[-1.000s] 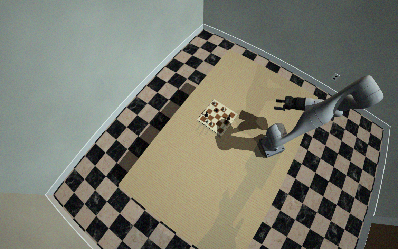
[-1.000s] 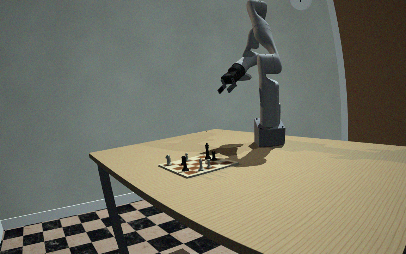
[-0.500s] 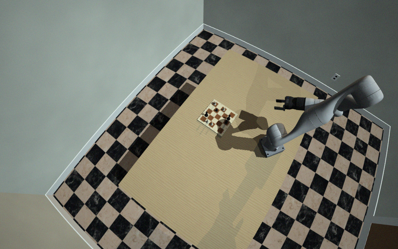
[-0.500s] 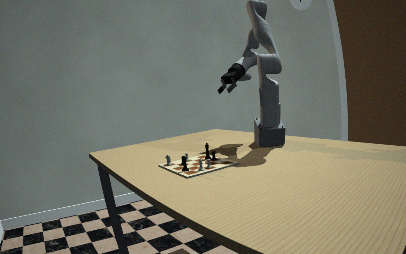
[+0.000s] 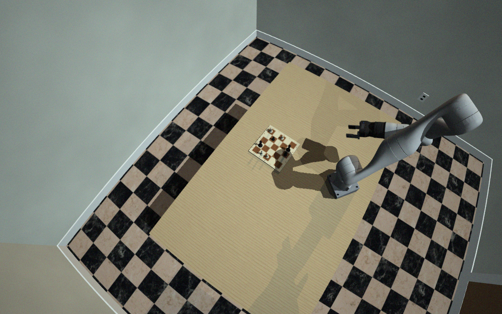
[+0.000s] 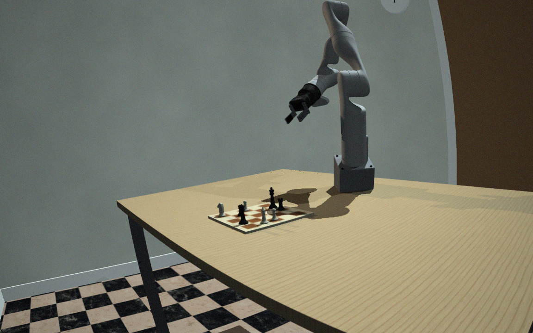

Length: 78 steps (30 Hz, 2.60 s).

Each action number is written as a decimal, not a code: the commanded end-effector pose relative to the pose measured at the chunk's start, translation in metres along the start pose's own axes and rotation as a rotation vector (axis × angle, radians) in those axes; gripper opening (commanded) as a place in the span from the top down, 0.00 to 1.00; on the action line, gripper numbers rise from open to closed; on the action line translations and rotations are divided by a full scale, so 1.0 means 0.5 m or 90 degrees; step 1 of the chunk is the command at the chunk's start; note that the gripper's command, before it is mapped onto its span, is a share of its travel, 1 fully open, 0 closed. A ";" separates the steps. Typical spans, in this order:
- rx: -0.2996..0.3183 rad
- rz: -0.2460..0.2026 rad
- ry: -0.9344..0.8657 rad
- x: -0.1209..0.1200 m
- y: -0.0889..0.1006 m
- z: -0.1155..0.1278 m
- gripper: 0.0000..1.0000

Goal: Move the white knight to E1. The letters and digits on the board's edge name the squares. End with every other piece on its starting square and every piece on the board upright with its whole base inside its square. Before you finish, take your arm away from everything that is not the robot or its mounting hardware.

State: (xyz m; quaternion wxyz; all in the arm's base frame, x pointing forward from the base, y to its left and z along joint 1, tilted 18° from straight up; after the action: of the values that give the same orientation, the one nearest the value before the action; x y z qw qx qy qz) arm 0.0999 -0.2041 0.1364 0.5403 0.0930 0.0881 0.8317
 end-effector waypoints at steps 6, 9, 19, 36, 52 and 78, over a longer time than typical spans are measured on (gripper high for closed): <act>0.004 0.014 -0.035 -0.014 -0.004 -0.009 0.00; 0.006 0.021 -0.057 -0.022 -0.006 -0.013 0.00; 0.017 0.045 -0.133 -0.049 -0.015 -0.029 0.00; 0.064 0.104 -0.336 -0.123 -0.056 -0.064 0.00; 0.156 0.161 -0.573 -0.205 -0.142 -0.093 0.00; 0.414 0.185 -0.957 -0.296 -0.394 -0.116 0.00</act>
State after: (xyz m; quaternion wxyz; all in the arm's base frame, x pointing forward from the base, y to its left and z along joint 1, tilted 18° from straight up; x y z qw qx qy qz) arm 0.3018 -0.2750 0.0304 0.3034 0.7752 -0.0887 0.5469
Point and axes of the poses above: the point where the finger pads meet when closed, its own y axis back along the fingers, its own x axis across the jaws, z = x × y, the point moved 1 cm from there along y, back along the fingers, and after that the axes turned 13 degrees about y, right-handed, at the moved point
